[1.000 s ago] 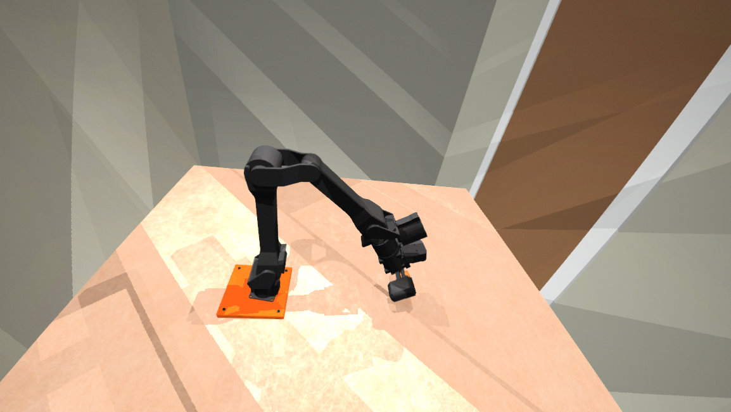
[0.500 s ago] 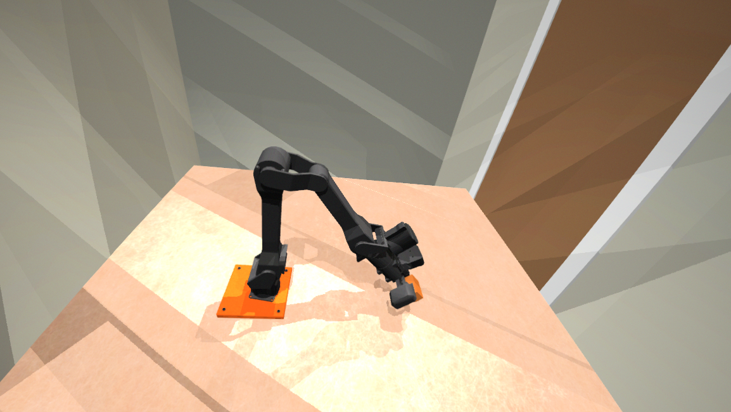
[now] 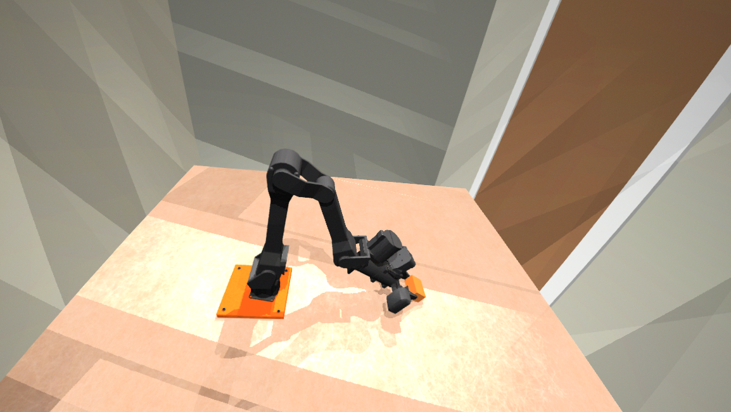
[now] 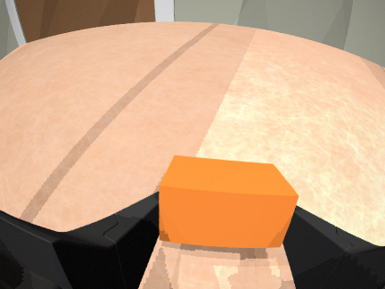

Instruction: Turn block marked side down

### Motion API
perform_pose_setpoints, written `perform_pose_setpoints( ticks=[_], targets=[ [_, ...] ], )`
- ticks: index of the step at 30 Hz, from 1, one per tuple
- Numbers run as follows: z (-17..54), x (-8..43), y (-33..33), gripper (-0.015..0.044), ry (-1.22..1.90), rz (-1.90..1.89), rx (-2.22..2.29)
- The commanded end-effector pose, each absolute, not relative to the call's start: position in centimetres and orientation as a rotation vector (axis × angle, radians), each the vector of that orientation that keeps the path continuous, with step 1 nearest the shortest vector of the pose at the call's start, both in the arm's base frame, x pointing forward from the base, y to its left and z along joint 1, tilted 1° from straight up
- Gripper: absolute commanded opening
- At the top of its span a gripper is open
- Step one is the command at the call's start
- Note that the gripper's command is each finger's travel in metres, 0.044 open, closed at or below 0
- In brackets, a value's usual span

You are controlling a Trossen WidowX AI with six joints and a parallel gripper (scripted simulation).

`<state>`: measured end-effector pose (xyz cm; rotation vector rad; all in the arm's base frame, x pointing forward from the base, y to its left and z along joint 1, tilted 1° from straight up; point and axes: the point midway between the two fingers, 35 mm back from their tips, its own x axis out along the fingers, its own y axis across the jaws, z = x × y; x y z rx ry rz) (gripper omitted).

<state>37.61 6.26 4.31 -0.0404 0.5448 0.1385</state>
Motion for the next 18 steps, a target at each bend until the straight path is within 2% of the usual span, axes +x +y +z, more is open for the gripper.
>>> perform_pose_setpoints(
  ticks=[1, 18],
  targets=[
    [3.7, 36.9, 6.1, 0.0, 0.509, 0.137, -0.043],
    [4.4, 35.7, 5.9, 0.0, 0.375, 0.139, -0.033]
  ],
)
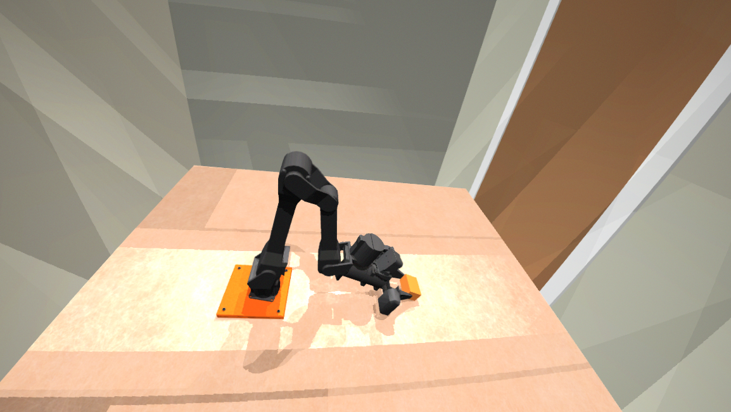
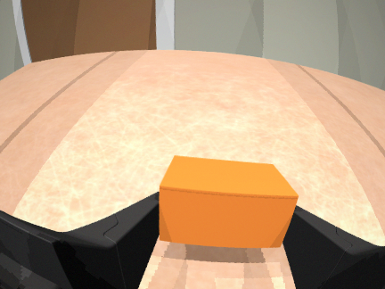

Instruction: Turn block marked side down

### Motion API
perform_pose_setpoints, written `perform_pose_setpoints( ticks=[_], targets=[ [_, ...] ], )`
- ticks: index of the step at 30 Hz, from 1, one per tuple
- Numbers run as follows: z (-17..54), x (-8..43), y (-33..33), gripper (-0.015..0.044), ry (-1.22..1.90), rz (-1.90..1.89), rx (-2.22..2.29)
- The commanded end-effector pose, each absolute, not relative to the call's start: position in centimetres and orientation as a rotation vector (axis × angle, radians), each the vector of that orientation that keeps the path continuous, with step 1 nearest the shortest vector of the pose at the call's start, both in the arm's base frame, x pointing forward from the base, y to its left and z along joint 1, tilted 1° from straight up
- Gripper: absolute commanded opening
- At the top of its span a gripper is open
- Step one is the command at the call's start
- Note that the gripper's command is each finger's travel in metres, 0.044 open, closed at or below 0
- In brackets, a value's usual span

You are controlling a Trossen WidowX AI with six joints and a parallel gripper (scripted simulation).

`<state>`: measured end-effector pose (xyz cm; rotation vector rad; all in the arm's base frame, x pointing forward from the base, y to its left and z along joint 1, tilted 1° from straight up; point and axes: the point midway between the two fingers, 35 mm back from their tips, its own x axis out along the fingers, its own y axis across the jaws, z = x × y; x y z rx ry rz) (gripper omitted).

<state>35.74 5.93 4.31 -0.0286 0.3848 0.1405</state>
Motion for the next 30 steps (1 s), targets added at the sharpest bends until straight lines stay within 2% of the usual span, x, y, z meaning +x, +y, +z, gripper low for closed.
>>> perform_pose_setpoints(
  ticks=[1, 10, 26, 27, 30],
  targets=[
    [4.41, 35.67, 5.88, 0.0, 0.375, 0.139, -0.033],
    [4.41, 35.67, 5.88, 0.0, 0.375, 0.139, -0.033],
    [4.41, 35.67, 5.88, 0.042, 0.375, 0.139, -0.033],
    [4.41, 35.67, 5.88, 0.044, 0.375, 0.139, -0.033],
    [4.41, 35.67, 5.88, 0.044, 0.375, 0.139, -0.033]
  ],
)
